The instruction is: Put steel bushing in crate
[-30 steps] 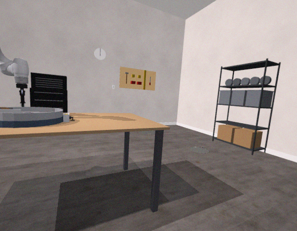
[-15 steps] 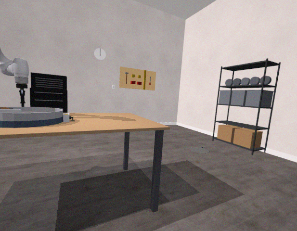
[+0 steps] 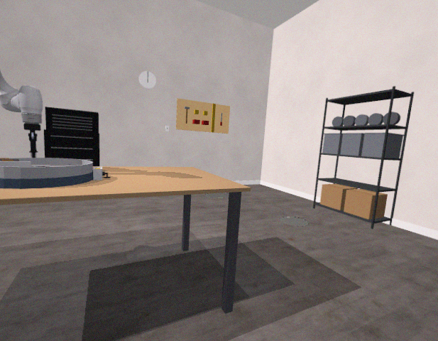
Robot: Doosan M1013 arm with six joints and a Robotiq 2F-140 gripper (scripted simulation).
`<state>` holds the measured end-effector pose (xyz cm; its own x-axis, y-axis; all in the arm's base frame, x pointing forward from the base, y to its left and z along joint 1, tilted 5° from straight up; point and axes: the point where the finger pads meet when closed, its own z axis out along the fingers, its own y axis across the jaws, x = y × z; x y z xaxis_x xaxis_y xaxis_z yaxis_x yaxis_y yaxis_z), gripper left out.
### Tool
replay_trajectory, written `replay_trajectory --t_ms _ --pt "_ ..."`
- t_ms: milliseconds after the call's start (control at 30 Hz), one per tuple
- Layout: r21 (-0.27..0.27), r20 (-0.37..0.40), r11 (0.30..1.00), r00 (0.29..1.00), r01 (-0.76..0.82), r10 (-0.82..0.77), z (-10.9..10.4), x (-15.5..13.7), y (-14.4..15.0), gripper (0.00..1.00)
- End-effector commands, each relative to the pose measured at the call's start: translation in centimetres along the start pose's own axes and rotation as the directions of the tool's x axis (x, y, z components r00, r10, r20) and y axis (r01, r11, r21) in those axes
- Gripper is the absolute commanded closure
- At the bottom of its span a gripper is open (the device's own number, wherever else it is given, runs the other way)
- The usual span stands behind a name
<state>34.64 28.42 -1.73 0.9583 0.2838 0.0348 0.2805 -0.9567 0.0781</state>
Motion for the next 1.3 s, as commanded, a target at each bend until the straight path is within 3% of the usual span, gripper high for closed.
replay_trajectory --t_ms 0,1267 --pt "0.0 0.0 1.0 1.0 0.0 0.0 -0.01 0.0 0.0 1.0" --pt "0.0 0.0 1.0 1.0 0.0 0.0 0.59 0.0 0.0 1.0"
